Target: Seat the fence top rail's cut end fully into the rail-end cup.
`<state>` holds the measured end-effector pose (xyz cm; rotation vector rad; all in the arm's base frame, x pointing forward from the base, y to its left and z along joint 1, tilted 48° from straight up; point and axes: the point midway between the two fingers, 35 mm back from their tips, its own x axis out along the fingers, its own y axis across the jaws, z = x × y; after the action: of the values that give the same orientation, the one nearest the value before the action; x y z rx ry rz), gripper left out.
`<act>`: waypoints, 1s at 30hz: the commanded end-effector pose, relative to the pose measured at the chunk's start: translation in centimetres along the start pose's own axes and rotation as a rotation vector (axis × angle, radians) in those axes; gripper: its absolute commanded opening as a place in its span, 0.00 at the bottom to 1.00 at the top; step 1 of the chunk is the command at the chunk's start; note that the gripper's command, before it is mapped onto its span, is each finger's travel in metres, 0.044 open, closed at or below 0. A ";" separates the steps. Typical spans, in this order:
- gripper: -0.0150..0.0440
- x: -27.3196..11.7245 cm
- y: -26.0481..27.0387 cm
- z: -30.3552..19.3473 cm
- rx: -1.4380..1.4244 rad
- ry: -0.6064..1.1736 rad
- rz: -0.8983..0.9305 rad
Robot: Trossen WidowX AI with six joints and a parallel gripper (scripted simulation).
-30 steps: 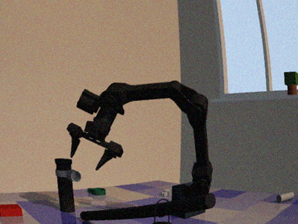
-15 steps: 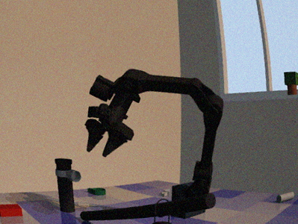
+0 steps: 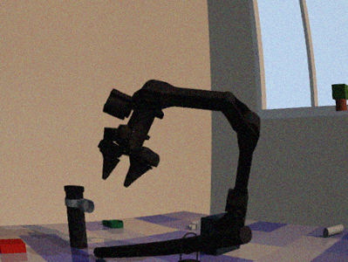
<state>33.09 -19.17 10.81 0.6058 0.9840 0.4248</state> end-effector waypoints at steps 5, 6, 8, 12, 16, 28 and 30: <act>1.00 5.0 0.7 -0.8 -0.697 0.188 0.134; 1.00 5.6 0.8 -1.0 -0.787 0.206 0.160; 1.00 6.8 1.0 -1.3 -0.969 0.237 0.219; 1.00 9.0 1.5 -2.1 -1.326 0.277 0.363; 1.00 9.7 1.7 -2.4 -1.452 0.282 0.423; 1.00 9.7 1.7 -2.4 -1.452 0.282 0.423; 1.00 9.7 1.7 -2.4 -1.452 0.282 0.423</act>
<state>35.61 -11.86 5.01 -0.5531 0.6001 1.3860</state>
